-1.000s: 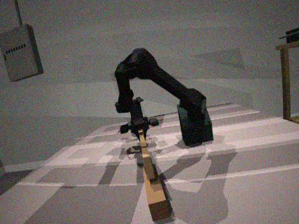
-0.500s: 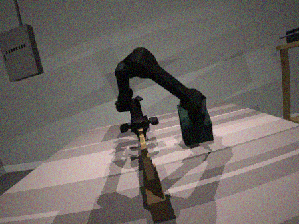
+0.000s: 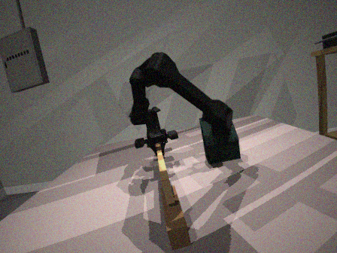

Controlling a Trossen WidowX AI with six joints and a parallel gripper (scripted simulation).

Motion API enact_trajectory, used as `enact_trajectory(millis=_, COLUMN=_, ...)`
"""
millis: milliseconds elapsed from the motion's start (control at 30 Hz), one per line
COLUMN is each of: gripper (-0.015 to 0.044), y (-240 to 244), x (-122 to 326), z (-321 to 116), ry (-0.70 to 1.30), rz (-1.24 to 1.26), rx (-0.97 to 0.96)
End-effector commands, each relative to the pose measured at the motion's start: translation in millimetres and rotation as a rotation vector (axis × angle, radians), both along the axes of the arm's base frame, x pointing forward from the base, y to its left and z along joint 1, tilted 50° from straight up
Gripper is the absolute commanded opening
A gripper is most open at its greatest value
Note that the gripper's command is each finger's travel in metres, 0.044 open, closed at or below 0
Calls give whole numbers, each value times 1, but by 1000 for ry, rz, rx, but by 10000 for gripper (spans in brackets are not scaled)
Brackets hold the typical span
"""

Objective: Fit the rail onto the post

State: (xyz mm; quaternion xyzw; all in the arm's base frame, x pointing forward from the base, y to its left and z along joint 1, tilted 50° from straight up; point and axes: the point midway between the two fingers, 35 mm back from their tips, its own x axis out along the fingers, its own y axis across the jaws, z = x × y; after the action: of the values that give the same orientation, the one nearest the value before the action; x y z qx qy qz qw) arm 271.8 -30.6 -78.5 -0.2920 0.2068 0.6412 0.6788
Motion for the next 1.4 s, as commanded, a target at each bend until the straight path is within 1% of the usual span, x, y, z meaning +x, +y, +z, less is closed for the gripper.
enact_trajectory(millis=0, gripper=0, y=-4, x=2, z=3, ry=-8, rz=-6, rx=5)
enact_trajectory(millis=1367, gripper=0, y=-19, x=0, z=17, ry=-7, rz=-6, rx=3)
